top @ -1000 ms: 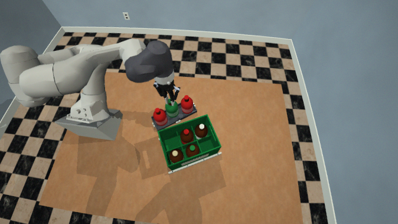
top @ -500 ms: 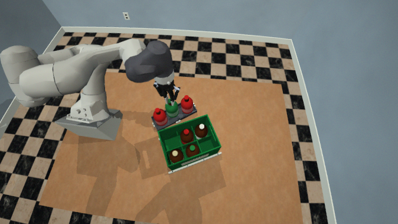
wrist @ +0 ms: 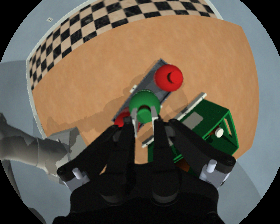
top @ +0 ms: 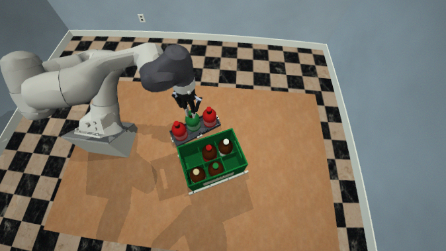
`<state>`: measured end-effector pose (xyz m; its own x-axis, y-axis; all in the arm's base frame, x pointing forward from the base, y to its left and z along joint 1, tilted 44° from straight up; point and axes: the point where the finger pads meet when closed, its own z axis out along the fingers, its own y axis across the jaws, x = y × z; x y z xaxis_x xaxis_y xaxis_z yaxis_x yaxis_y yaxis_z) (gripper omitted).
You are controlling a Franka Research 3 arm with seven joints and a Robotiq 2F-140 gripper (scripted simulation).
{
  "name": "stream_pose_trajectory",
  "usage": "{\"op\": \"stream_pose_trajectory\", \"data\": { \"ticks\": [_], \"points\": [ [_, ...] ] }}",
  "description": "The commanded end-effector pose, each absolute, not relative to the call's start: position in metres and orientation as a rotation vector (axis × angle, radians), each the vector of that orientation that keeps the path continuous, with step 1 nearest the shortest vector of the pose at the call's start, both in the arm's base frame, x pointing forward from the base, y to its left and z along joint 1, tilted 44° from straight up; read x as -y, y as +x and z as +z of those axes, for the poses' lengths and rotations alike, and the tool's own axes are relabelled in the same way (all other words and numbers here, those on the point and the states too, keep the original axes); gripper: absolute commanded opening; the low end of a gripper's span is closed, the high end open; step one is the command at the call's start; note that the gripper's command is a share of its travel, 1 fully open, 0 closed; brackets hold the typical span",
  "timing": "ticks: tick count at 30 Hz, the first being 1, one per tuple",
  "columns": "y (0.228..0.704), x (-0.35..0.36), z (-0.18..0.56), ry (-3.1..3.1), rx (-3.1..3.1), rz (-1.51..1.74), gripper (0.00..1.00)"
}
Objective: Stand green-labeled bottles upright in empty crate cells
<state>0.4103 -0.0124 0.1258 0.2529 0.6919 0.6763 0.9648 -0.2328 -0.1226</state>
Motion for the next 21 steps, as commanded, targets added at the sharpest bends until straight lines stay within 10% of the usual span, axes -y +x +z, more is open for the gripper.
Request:
{"op": "stream_pose_trajectory", "data": {
  "ticks": [1,21],
  "points": [
    [0.412,0.017,0.129,-2.006,1.496,-0.691,0.00],
    [0.413,0.030,0.142,-2.007,1.496,-0.691,0.00]
  ]
}}
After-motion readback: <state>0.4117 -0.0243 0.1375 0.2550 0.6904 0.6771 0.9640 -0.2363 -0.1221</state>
